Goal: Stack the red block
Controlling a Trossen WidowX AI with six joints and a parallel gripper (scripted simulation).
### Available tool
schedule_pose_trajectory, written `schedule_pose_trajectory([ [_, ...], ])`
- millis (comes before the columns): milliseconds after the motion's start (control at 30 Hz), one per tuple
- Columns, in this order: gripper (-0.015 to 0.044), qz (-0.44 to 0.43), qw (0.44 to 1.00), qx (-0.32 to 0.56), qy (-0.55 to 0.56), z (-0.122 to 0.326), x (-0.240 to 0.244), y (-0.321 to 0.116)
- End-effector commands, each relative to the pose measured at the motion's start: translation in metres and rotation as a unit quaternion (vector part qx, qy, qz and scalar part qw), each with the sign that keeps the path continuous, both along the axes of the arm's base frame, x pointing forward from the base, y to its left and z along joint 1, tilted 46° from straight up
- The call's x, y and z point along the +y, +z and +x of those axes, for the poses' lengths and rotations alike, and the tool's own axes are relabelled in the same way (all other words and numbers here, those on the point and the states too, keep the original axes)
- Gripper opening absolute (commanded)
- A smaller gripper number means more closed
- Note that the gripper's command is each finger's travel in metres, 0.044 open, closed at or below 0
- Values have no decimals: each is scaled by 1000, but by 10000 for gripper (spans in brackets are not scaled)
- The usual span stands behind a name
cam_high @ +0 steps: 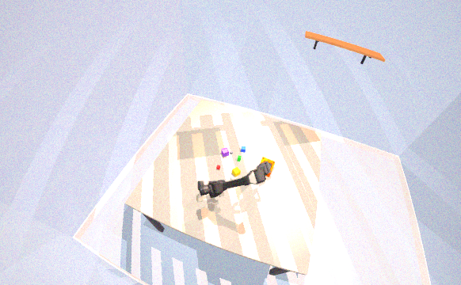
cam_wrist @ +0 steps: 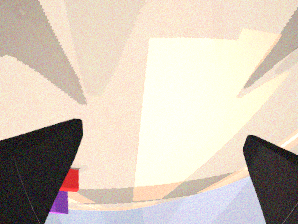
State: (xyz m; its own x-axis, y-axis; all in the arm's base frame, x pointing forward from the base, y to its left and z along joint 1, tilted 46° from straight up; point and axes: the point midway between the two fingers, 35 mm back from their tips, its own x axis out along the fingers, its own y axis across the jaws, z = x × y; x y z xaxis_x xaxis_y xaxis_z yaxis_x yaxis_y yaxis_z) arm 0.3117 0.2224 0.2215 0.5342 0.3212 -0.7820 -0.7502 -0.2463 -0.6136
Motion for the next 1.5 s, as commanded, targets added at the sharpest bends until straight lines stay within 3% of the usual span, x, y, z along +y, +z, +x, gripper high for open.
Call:
schedule_pose_trajectory([
  [0,440,29,996,64,-50,9,-17,-16],
  [233,440,98,960,202,-167,18,-52,-48],
  [467,440,176,880,331,-292,22,-88,-70],
  [1033,440,352,550,550,-521,23,-167,-90],
  [1467,440,354,546,551,-522,25,-143,-113],
])
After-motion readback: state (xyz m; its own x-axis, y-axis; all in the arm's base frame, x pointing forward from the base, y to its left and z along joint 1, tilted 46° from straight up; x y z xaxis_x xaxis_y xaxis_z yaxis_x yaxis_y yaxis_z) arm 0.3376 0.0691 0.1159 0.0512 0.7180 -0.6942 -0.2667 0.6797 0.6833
